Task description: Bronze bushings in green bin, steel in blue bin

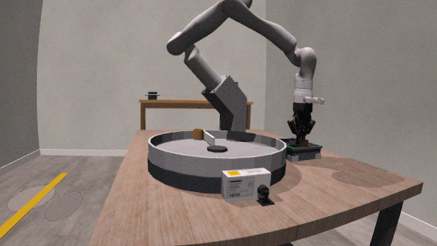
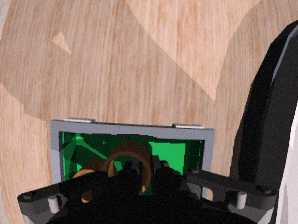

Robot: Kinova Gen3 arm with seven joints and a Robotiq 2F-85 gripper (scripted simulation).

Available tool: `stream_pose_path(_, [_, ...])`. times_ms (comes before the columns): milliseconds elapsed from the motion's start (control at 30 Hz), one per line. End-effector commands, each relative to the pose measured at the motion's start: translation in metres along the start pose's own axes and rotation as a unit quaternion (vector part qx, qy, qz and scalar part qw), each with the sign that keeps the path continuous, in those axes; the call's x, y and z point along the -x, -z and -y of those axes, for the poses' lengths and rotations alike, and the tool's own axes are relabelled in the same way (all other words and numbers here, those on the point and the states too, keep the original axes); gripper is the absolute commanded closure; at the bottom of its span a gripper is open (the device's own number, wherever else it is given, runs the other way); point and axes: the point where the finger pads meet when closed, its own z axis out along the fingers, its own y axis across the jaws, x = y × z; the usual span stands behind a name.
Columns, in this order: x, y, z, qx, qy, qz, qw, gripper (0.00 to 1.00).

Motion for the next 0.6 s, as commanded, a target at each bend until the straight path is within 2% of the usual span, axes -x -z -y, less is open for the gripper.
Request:
stream_pose_path(0, [0.0003, -0.0004, 0.0005, 0.0, 0.0, 0.0, 1.0, 1.0])
stream_pose_path(567, [0.0003, -0.0087, 0.0005, 0.0, 0.0, 0.0, 1.0, 1.0])
